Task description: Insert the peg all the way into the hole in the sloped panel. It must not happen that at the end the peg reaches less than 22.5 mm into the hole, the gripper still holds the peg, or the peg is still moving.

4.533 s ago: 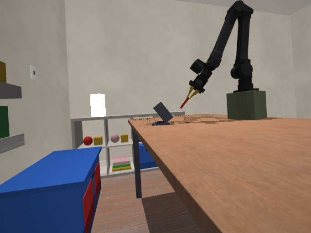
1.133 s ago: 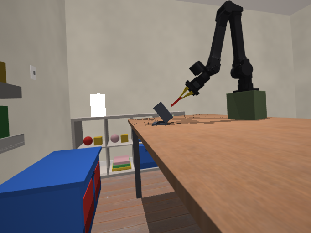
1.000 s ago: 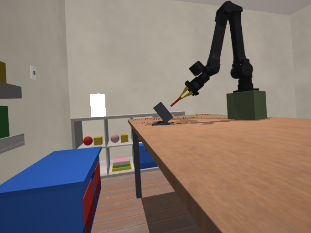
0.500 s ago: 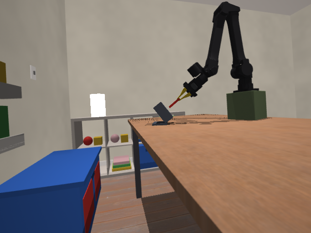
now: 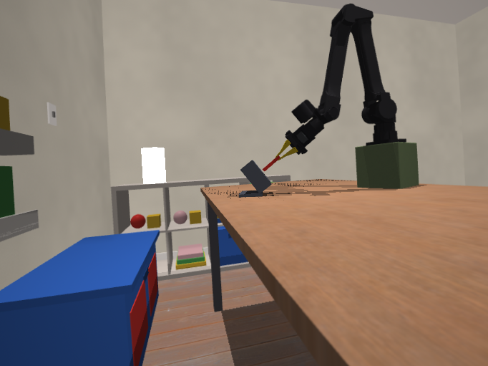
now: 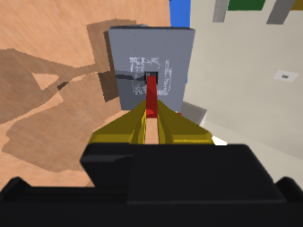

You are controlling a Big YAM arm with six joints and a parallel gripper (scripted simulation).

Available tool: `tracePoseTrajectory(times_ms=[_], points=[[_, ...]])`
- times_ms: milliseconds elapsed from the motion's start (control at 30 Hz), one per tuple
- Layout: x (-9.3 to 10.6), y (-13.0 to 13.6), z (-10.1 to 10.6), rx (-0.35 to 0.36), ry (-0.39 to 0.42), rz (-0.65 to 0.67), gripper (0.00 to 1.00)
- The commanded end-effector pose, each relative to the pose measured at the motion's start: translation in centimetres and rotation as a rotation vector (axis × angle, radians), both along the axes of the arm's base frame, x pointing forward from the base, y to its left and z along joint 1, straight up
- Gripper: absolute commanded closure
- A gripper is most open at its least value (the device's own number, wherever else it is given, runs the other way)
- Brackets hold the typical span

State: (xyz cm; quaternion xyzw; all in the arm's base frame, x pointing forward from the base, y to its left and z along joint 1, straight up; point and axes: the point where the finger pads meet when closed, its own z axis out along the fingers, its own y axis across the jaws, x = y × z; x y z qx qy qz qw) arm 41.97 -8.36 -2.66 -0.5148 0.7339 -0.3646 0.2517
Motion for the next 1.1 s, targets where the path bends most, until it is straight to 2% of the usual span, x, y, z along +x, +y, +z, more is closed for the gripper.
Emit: tracePoseTrajectory(times_ms=[0,1067], points=[[1.7,-0.7,0.7,-0.007,-0.040,-0.004,1.00],[2.9,-1.2,-0.3,-0.007,-0.040,-0.004,1.00]])
